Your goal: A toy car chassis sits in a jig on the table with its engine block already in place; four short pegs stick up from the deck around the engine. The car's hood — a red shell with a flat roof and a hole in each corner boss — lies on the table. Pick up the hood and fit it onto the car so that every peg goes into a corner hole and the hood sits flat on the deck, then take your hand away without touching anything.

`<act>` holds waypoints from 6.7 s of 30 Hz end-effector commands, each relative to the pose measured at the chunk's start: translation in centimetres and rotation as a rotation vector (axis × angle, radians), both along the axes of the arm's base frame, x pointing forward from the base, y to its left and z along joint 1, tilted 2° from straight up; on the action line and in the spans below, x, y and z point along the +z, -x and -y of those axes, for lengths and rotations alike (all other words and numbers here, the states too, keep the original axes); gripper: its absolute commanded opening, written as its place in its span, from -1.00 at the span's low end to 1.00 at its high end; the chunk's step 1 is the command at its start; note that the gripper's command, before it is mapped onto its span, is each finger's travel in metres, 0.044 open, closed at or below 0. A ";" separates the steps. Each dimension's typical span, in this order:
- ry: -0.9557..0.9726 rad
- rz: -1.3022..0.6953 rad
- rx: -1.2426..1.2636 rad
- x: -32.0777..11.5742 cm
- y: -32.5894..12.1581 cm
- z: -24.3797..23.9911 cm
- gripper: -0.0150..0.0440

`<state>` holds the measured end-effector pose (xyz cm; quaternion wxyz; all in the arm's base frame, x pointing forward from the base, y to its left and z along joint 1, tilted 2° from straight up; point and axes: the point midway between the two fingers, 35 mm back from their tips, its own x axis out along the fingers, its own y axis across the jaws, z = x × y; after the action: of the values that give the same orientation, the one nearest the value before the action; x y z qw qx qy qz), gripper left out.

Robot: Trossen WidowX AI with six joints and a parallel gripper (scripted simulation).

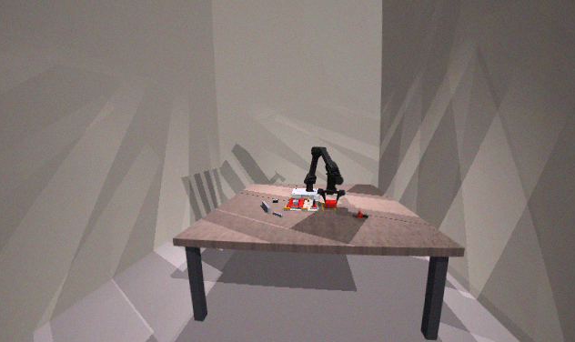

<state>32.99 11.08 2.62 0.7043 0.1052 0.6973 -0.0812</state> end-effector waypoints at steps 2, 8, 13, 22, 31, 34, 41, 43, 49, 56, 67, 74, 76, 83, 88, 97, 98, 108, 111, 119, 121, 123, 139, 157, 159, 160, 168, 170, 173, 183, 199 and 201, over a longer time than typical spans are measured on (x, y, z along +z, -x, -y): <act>-0.005 0.014 0.001 1.5 -0.3 0.0 -0.49; -0.005 0.014 0.001 3.6 -0.2 0.0 -0.49; -0.005 0.014 0.001 5.1 -0.2 0.1 -0.49; -0.004 0.014 0.001 7.9 -0.1 0.2 -0.49; -0.002 0.008 -0.005 8.6 0.0 0.3 -0.49; -0.001 0.009 -0.001 8.5 -0.3 1.3 -0.49; 0.002 0.010 0.003 8.5 -1.0 4.4 -0.49; 0.004 0.008 -0.009 8.4 -1.0 5.3 -0.49; 0.009 0.004 -0.040 8.3 -1.1 7.9 -0.49; 0.019 0.013 -0.018 8.2 -1.3 10.8 -0.49; 0.025 0.016 0.019 8.2 -1.1 15.4 -0.49; 0.024 0.015 0.037 8.2 -0.5 18.3 -0.49; 0.024 0.015 0.041 8.2 -0.3 19.1 -0.49; 0.023 0.014 0.061 8.2 0.6 21.9 -0.49; 0.022 0.015 0.078 8.2 1.3 23.7 -0.49; 0.021 0.016 0.093 7.9 1.9 25.2 -0.49; 0.021 0.016 0.093 7.7 1.9 25.2 -0.49; 0.021 0.016 0.093 3.5 1.8 25.2 -0.49; 0.021 0.016 0.093 3.2 1.7 25.1 -0.49; 0.021 0.016 0.093 3.2 1.7 25.1 -0.49; 0.021 0.016 0.093 3.2 1.7 25.1 -0.49; 0.021 0.016 0.093 3.2 1.7 25.1 -0.49; 0.021 0.016 0.093 3.2 1.7 25.1 -0.49; 0.021 0.016 0.093 2.5 1.7 25.1 -0.49; 0.021 0.016 0.093 2.5 1.7 25.1 -0.49; 0.021 0.016 0.093 2.4 1.7 25.1 -0.49; 0.021 0.016 0.093 2.1 1.7 25.1 -0.49; 0.021 0.016 0.093 2.0 1.7 25.1 -0.49; 0.021 0.016 0.093 1.9 1.7 25.1 -0.49; 0.021 0.016 0.093 1.4 1.6 25.1 -0.49; 0.019 0.014 0.093 1.4 1.7 25.0 0.13; 0.019 0.014 0.093 1.4 1.7 25.0 0.31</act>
<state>31.33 -13.95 3.96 0.7131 0.0666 0.6958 -0.0540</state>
